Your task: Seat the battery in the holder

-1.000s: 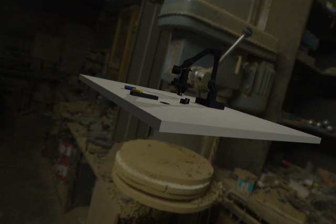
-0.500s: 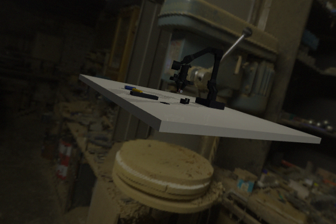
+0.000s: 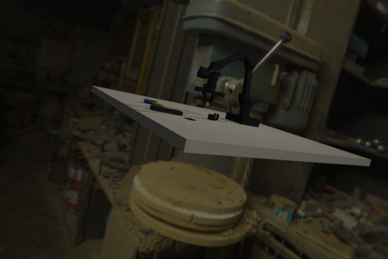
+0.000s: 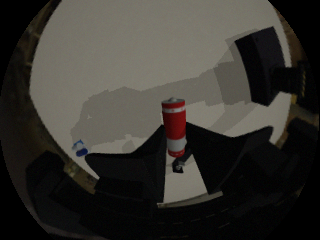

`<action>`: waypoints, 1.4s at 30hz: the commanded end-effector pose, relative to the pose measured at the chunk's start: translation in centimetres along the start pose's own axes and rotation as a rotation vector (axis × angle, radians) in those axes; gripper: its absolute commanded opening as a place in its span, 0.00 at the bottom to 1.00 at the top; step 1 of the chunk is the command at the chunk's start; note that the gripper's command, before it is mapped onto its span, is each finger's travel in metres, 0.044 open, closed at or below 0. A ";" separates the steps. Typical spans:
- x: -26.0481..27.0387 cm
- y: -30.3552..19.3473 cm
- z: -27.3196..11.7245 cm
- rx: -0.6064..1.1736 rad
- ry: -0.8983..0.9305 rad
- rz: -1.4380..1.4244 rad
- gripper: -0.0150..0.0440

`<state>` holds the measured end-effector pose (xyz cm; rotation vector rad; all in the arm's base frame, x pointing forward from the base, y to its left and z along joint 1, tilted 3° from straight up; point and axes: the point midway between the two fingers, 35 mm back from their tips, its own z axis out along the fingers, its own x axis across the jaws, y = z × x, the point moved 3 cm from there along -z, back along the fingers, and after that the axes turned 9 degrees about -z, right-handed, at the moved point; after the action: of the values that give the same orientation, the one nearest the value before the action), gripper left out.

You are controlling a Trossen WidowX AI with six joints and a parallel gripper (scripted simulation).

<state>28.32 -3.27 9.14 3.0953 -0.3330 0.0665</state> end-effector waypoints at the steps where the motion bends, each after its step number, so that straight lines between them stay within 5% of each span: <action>1: 0.4 -2.4 -0.3 -0.005 0.001 0.087 0.39; 18: -1.4 -14.4 -1.2 0.002 -0.012 0.496 0.39; 42: -1.3 -14.3 2.9 -0.236 -0.128 0.494 0.39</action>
<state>30.01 10.94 6.25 2.7463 -1.0236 -0.1377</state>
